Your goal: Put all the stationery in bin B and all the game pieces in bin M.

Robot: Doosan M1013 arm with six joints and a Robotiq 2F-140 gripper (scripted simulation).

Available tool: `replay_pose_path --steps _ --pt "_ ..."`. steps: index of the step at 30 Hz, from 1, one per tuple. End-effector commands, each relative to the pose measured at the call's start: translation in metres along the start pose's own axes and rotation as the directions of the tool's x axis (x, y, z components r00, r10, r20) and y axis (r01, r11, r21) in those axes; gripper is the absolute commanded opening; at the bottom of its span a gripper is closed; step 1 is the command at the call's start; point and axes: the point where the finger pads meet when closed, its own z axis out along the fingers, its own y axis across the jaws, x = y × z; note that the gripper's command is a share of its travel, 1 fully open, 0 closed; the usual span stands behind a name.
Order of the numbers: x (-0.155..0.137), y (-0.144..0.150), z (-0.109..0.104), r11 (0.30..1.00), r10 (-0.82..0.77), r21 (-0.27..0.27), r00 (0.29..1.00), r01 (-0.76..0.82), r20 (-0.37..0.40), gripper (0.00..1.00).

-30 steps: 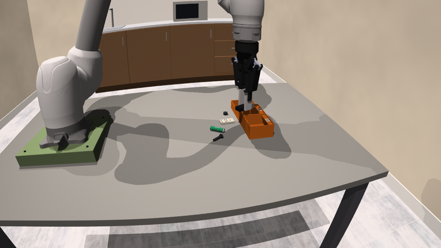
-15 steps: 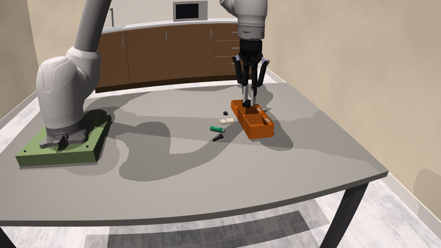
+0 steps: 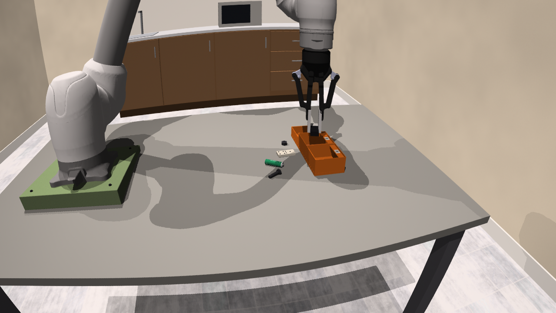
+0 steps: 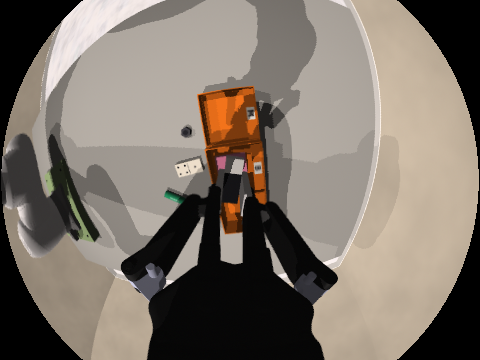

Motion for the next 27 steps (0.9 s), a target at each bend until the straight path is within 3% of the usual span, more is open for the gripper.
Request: replay_pose_path --steps 1,5,27 --pt "0.0003 -0.0001 -0.0001 0.988 -0.156 0.002 0.988 0.156 -0.015 0.11" --pt "0.0004 -0.0001 -0.0001 0.963 -0.268 0.002 0.963 0.268 -0.025 0.11" --pt "0.0001 0.0000 0.0079 0.963 -0.268 0.002 0.963 0.268 -0.025 0.11"
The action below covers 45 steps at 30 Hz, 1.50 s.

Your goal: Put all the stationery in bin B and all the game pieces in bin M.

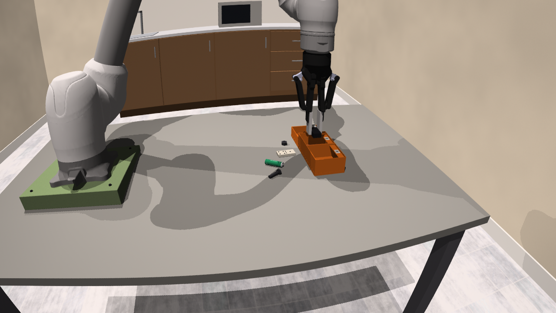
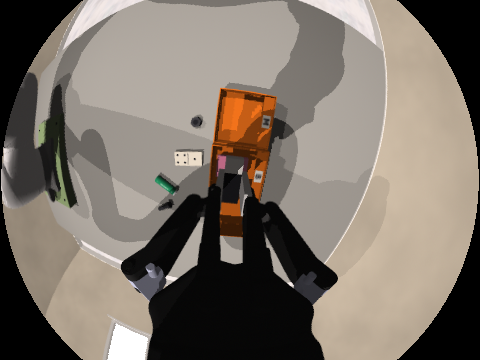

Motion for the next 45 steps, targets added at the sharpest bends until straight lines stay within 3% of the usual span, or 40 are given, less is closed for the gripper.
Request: replay_pose_path --steps 1,19,33,34,45 --pt "0.000 0.000 0.005 1.000 0.000 0.000 1.000 0.000 0.000 0.11" --pt "0.000 0.000 0.036 1.000 0.000 0.000 1.000 0.000 0.000 0.11" --pt "0.000 0.000 0.036 1.000 0.000 0.000 1.000 0.000 0.000 0.11" --pt "0.000 0.000 0.036 1.000 0.000 0.000 1.000 0.000 0.000 0.18" --pt "0.000 0.000 0.036 1.000 0.000 0.000 1.000 0.000 0.000 0.18"
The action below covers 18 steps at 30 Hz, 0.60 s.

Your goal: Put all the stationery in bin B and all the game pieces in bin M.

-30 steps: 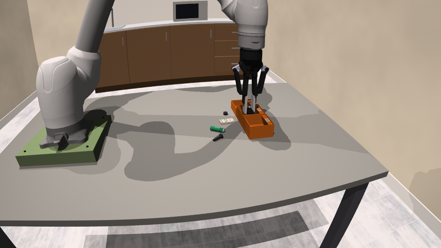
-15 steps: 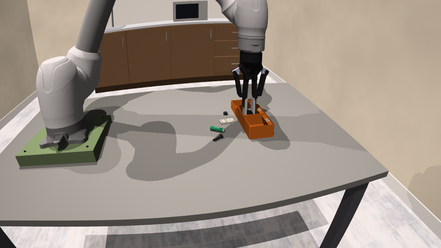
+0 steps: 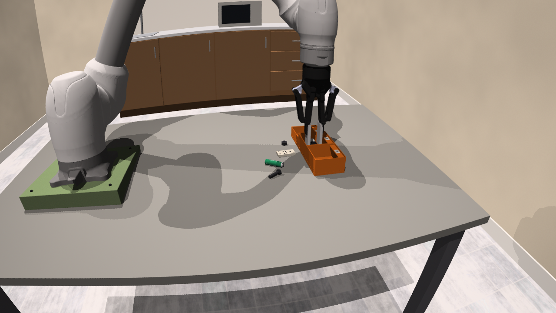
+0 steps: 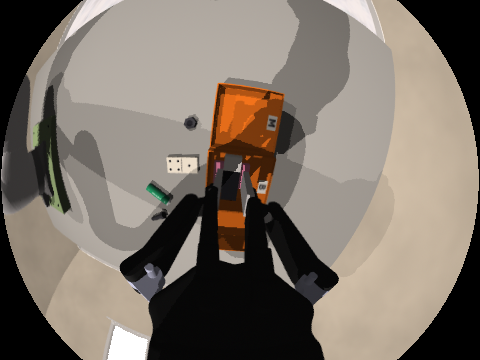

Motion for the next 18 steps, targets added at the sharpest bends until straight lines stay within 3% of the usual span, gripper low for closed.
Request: replay_pose_path --steps 1,18 --pt "0.000 0.000 0.000 1.000 0.000 0.000 1.000 0.000 0.000 0.18" --pt "0.000 0.000 -0.016 1.000 0.000 0.000 1.000 0.000 0.000 0.18"
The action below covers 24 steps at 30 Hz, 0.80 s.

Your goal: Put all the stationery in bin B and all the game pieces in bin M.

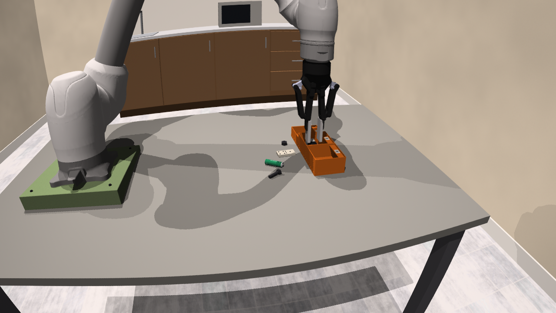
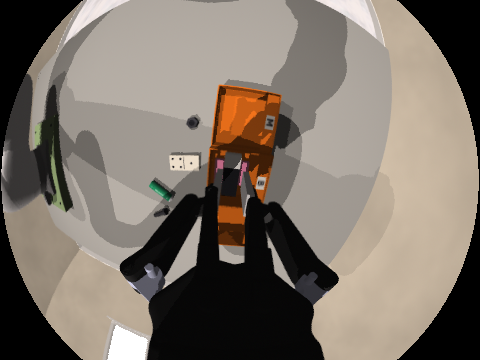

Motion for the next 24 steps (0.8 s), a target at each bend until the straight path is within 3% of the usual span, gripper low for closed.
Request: replay_pose_path --steps 1,11,14,24 --pt "0.000 0.000 -0.005 1.000 0.000 0.000 1.000 0.000 0.000 0.18" --pt "0.000 0.000 -0.016 1.000 0.000 0.000 1.000 0.000 0.000 0.18" --pt "0.000 0.000 -0.030 1.000 0.000 0.000 1.000 0.000 0.000 0.18" --pt "0.000 0.000 -0.030 1.000 0.000 0.000 1.000 0.000 0.000 0.18"
